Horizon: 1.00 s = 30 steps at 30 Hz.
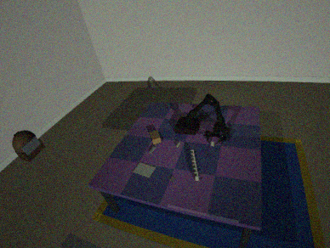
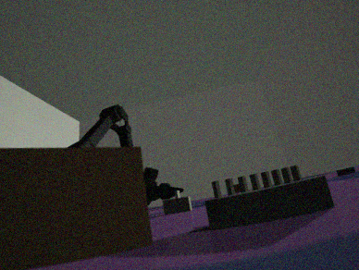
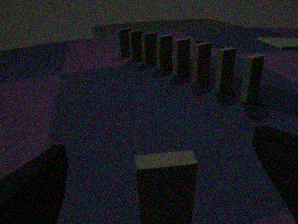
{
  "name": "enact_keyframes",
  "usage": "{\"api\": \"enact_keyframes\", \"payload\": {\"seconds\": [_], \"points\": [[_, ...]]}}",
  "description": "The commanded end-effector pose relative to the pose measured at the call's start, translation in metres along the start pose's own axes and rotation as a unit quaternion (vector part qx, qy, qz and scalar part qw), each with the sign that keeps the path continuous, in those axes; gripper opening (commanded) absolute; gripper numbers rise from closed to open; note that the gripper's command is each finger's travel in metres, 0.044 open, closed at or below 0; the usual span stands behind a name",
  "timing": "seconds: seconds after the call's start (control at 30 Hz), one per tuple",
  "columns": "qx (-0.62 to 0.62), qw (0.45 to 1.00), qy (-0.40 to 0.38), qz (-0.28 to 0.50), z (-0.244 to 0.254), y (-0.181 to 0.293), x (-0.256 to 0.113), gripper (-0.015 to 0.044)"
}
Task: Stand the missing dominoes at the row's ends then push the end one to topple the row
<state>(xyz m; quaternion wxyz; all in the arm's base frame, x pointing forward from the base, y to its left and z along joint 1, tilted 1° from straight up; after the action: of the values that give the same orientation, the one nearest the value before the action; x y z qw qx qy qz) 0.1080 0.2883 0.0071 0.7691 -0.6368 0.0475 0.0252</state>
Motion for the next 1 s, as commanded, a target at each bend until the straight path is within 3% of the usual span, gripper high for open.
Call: {"api": "enact_keyframes", "payload": {"seconds": [0.0, 0.23, 0.37, 0.47, 0.57, 0.7, 0.97], "points": [[0.001, 1.0, -0.001, -0.001, 0.006, -0.028, -0.003, 0.044], [-0.006, 0.999, 0.025, 0.028, 0.008, -0.047, 0.002, 0.044], [-0.039, 0.969, 0.134, 0.204, 0.008, -0.053, 0.03, 0.044], [-0.042, 0.92, 0.174, 0.348, 0.01, -0.064, 0.043, 0.044], [-0.035, 0.857, 0.173, 0.485, 0.014, -0.083, 0.051, 0.044], [-0.006, 0.763, 0.116, 0.635, 0.02, -0.12, 0.054, 0.044], [0.002, 0.747, 0.101, 0.657, 0.021, -0.127, 0.054, 0.044]]}}
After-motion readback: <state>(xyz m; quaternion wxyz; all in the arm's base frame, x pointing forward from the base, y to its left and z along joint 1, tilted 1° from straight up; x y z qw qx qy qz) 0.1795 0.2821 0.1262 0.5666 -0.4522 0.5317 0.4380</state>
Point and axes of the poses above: the point midway between the two fingers, 35 mm back from their tips, its own x axis out along the fingers, its own z axis across the jaws, y = z × x, the point moved 4 cm from there along -x, back along the fingers, and after that the axes turned 9 degrees about x, right-handed, at the moved point
